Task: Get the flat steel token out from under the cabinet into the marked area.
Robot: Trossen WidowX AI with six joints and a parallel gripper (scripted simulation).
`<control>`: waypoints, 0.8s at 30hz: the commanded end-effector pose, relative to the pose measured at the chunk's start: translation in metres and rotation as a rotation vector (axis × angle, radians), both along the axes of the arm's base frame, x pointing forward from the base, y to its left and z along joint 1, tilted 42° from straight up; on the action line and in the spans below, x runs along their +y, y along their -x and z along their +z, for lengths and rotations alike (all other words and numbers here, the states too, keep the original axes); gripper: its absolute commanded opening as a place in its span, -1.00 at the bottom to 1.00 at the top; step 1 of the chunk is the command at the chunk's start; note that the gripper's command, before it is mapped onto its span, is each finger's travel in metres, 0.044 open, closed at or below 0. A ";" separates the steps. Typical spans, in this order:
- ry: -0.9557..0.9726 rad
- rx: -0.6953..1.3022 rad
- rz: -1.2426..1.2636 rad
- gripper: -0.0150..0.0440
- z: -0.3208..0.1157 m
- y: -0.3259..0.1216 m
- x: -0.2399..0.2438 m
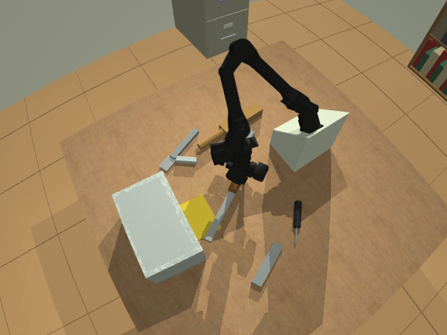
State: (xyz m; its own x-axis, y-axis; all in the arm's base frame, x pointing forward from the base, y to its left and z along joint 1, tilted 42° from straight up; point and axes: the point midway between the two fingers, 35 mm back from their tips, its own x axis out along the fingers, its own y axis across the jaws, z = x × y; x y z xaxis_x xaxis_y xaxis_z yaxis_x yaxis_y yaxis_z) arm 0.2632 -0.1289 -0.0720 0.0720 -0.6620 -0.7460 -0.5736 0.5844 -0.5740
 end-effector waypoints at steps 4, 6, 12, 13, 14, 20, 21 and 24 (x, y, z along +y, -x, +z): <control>0.001 -0.003 0.003 -0.49 0.008 0.000 -0.007; 0.001 -0.003 0.003 -0.49 0.009 0.000 -0.009; 0.001 -0.003 0.003 -0.49 0.014 0.000 -0.015; 0.002 -0.003 0.003 -0.49 0.015 0.000 -0.016; 0.002 -0.003 0.003 -0.49 0.016 0.000 -0.017; 0.002 -0.003 0.003 -0.49 0.021 0.000 -0.023; 0.002 -0.003 0.003 -0.49 0.022 0.000 -0.024; 0.002 -0.003 0.003 -0.49 0.025 0.000 -0.027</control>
State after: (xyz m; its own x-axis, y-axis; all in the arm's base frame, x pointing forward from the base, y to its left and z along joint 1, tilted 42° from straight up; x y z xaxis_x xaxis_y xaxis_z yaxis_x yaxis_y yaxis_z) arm 0.2622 -0.1524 -0.0513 0.0724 -0.6628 -0.7453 -0.5732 0.5838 -0.5750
